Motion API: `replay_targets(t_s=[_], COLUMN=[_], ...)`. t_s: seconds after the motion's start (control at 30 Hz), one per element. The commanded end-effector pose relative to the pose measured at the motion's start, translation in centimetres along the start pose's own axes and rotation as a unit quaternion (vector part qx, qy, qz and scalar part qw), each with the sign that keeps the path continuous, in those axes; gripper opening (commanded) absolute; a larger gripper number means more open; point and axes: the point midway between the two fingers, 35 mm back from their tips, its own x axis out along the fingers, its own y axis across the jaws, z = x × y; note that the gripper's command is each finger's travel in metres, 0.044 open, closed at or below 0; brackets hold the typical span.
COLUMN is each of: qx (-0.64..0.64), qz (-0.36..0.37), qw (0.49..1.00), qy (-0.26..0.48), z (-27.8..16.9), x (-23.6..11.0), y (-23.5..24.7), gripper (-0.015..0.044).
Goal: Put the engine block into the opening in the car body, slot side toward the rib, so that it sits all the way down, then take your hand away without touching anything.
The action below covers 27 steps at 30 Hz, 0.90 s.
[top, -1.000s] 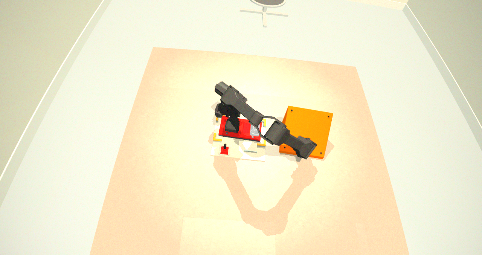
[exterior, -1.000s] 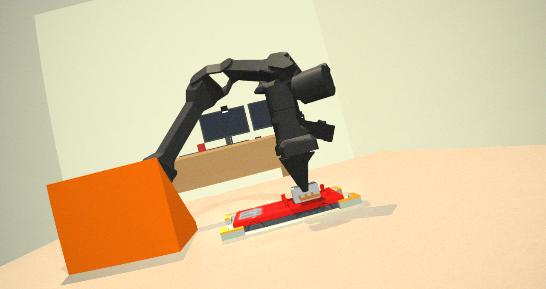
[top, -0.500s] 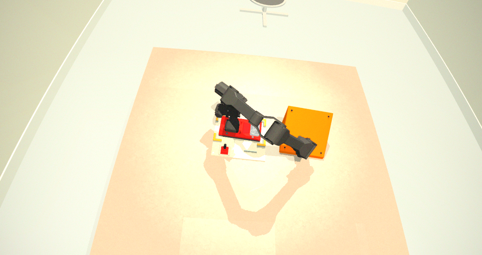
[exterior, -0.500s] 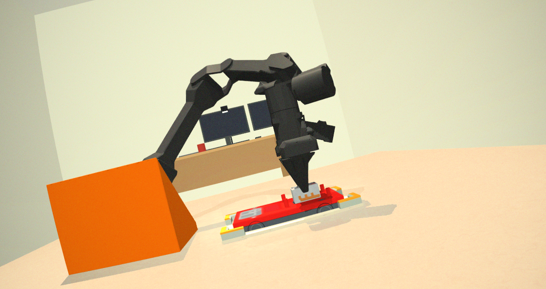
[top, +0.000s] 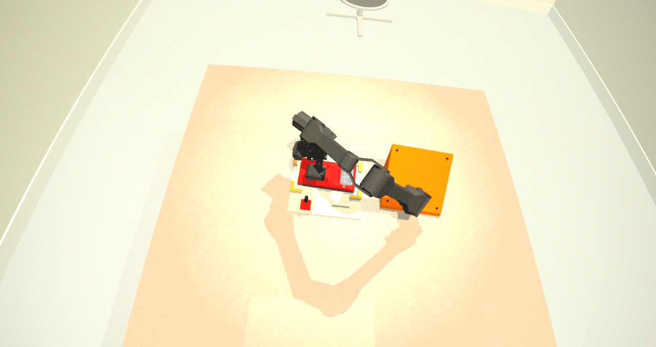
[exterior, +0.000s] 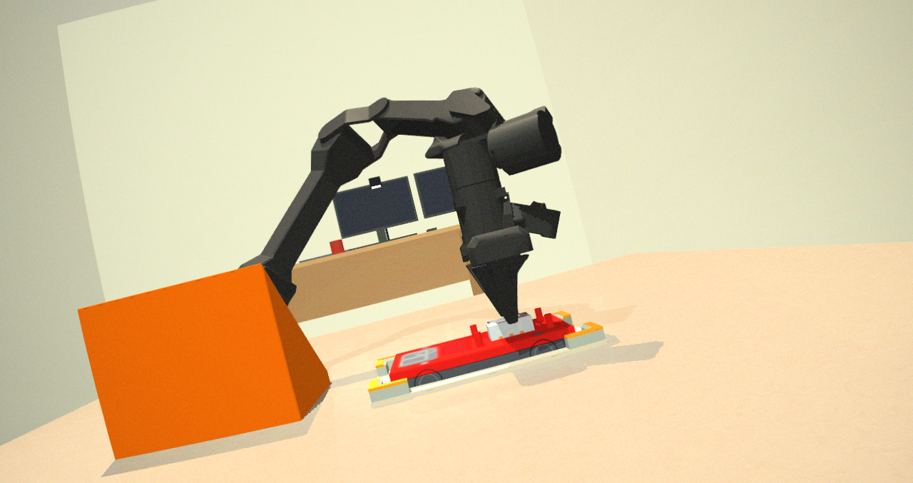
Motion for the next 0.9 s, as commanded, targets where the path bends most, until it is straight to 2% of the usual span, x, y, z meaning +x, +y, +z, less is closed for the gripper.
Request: replay_targets(t_s=[0.0, 0.03, 0.47, 0.57, 0.73, 0.87], qx=[0.000, 0.000, 0.000, 0.003, 0.003, 0.003], qz=[0.000, 0.000, 0.000, 0.001, 0.001, 0.001], qw=[1.000, 1.000, 1.000, 1.000, 1.000, 1.000], qy=[0.000, 0.000, 0.000, 0.001, 0.001, 0.001], z=[0.0, 0.0, 0.0, -0.1, -0.1, -0.1], x=[0.0, 0.0, 0.0, -1.4, -1.4, -1.4], y=[0.0, 0.0, 0.0, 0.0, 0.0, 0.0], gripper=[0.0422, 0.0440, 0.0440, 0.0440, 0.0440, 0.0335])
